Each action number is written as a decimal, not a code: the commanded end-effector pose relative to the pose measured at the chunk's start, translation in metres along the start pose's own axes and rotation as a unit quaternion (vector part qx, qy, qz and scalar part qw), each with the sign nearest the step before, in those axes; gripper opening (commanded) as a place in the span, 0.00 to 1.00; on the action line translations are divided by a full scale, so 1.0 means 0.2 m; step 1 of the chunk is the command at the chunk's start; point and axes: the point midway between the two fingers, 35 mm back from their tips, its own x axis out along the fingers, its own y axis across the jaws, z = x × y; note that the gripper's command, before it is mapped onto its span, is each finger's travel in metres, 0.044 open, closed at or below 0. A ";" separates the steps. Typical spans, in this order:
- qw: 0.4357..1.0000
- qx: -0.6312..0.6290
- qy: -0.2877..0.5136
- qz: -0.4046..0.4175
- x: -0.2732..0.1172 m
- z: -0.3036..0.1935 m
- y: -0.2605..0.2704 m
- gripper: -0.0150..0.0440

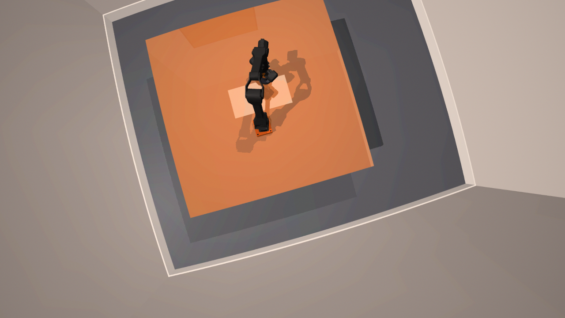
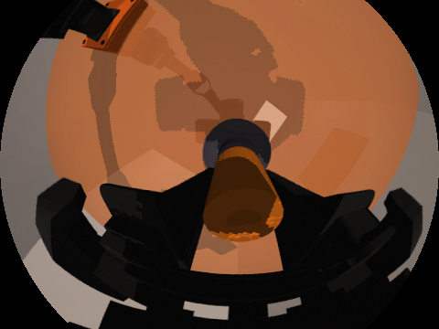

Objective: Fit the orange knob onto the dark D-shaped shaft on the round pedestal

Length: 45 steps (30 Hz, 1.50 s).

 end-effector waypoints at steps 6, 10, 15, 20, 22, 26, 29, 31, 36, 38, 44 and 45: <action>1.000 -0.002 0.000 0.000 0.00 0.00 0.00 0.25; 1.000 -0.002 0.000 0.000 0.00 0.00 0.00 0.25; 1.000 -0.002 0.000 0.000 0.01 0.00 0.00 0.25; 1.000 -0.002 0.000 0.000 -0.02 0.00 0.00 0.25; 1.000 -0.008 0.000 0.000 -0.02 0.00 0.00 0.25; 1.000 -0.028 0.000 0.000 -0.02 -0.01 -0.01 0.25; 1.000 -0.028 0.000 0.000 -0.02 -0.02 -0.01 0.25; 1.000 -0.028 0.000 0.000 -0.01 -0.01 -0.01 0.25; 1.000 -0.028 0.000 0.000 -0.01 -0.01 -0.01 0.25; 1.000 -0.028 0.000 0.000 0.00 -0.01 -0.01 0.25; 1.000 -0.028 0.000 0.000 0.00 0.00 0.00 0.25; 1.000 -0.028 0.000 0.000 0.01 0.00 0.00 0.25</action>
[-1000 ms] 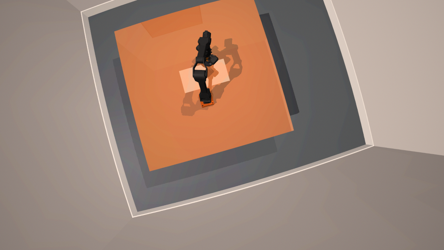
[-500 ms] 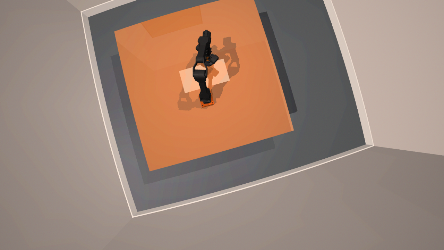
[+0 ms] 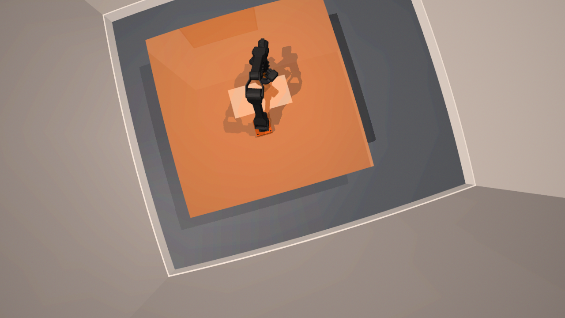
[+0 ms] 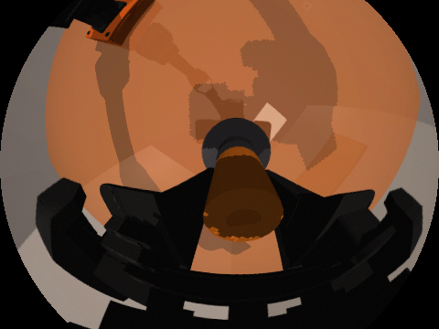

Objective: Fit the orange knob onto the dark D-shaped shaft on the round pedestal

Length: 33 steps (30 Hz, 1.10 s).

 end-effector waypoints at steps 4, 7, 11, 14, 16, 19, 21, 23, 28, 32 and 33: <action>1.000 -0.002 0.001 0.000 0.00 0.01 0.00 0.25; 1.000 -0.011 0.001 0.000 0.00 0.01 0.00 0.25; 1.000 -0.013 0.001 0.000 0.01 0.01 0.00 0.25; 1.000 -0.009 0.001 0.000 0.01 0.01 0.00 0.25; 1.000 -0.004 0.001 0.000 0.01 0.01 0.00 0.25; 1.000 0.008 0.001 0.000 0.01 0.01 0.00 0.25; 1.000 0.013 0.001 0.000 0.01 0.01 0.00 0.25; 1.000 0.022 0.001 0.000 0.01 0.01 0.00 0.25; 1.000 0.022 0.001 0.000 0.01 0.01 0.00 0.25; 1.000 -0.002 0.001 0.000 0.01 0.01 0.00 0.25; 1.000 -0.010 0.001 0.000 0.01 0.01 0.00 0.25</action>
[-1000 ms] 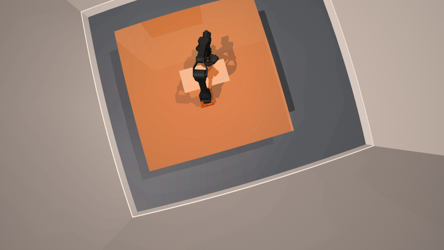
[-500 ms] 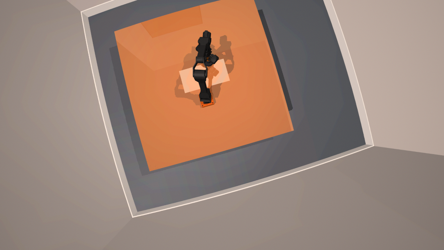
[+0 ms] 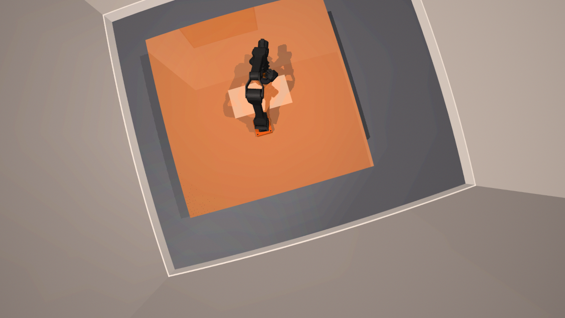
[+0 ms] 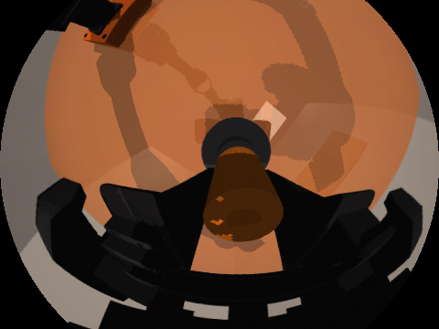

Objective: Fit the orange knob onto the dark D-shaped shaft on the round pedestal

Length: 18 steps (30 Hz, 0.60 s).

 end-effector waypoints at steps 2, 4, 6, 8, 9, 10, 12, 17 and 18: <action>1.000 -0.022 -0.001 0.001 0.00 0.00 0.00 0.25; 1.000 -0.022 -0.001 0.001 0.00 0.00 0.00 0.25; 1.000 -0.014 -0.001 0.001 0.00 0.00 0.00 0.25; 1.000 -0.011 -0.001 0.001 -0.02 0.01 0.00 0.25; 1.000 -0.011 -0.001 0.001 -0.03 0.01 0.00 0.25; 1.000 -0.011 -0.001 0.001 -0.04 0.01 0.00 0.25; 1.000 -0.011 -0.001 0.001 -0.04 0.01 0.00 0.25; 0.999 -0.037 -0.001 0.001 -0.04 0.01 0.00 0.25; 0.999 -0.037 -0.001 0.001 -0.03 0.01 0.00 0.25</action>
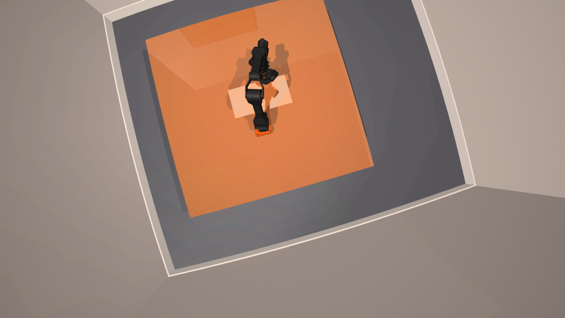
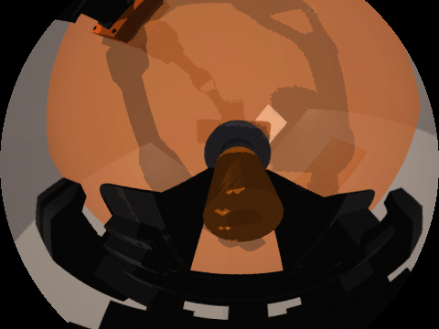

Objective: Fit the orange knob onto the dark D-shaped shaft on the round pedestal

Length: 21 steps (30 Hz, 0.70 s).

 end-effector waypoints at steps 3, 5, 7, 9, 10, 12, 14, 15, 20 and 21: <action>1.000 -0.009 0.002 -0.003 0.00 0.00 -0.01 0.25; 1.000 -0.009 0.002 -0.003 0.01 -0.01 -0.01 0.25; 1.000 -0.009 0.002 -0.003 0.01 -0.01 -0.01 0.25; 1.000 -0.009 0.002 -0.003 0.01 -0.02 -0.01 0.25; 1.000 -0.009 0.002 -0.003 0.01 -0.02 -0.01 0.25; 1.000 -0.009 0.002 -0.003 0.01 -0.02 -0.01 0.25; 1.000 -0.009 0.002 -0.003 0.02 -0.02 -0.01 0.25; 1.000 -0.009 0.002 -0.003 0.02 -0.02 -0.01 0.25; 1.000 -0.009 0.002 -0.003 0.02 -0.02 -0.01 0.25; 1.000 -0.009 0.002 -0.003 0.02 -0.02 -0.01 0.25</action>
